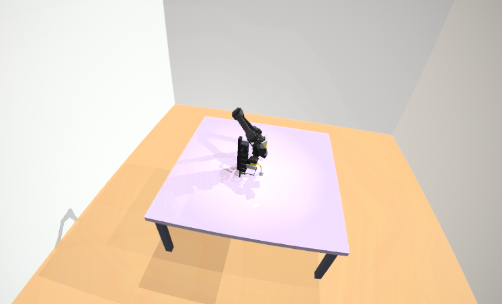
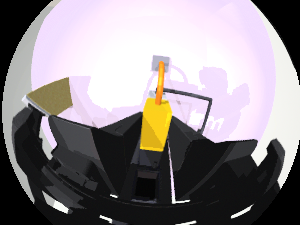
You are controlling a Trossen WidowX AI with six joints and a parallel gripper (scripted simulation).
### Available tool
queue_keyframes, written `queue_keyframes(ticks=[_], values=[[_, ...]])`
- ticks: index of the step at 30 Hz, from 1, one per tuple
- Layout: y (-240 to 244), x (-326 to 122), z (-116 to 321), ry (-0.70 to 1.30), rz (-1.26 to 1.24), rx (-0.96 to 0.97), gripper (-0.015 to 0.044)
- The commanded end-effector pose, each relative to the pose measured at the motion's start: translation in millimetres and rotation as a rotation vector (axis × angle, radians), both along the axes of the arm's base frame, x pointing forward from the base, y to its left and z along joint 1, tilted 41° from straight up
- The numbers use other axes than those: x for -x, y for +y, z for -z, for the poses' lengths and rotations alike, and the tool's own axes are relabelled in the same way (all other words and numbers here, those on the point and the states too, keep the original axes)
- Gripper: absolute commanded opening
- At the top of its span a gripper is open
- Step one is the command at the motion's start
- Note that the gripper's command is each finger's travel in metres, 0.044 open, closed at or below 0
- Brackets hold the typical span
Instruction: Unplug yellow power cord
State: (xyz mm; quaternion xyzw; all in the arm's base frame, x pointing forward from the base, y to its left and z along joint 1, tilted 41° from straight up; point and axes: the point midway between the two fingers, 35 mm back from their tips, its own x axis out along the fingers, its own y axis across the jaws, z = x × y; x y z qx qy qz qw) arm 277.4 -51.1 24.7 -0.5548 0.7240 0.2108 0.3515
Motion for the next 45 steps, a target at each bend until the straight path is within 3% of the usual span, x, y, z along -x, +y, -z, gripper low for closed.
queue_keyframes(ticks=[1,34,35,40,45], values=[[12,-6,8,-0.008,-0.008,-0.022,0.0],[56,-18,37,-0.007,-0.009,-0.023,0.0],[29,-11,27,0.006,0.021,0.021,0.0026],[29,-11,27,0.006,0.021,0.021,0.0157],[29,-11,27,0.006,0.021,0.021,0.016]])
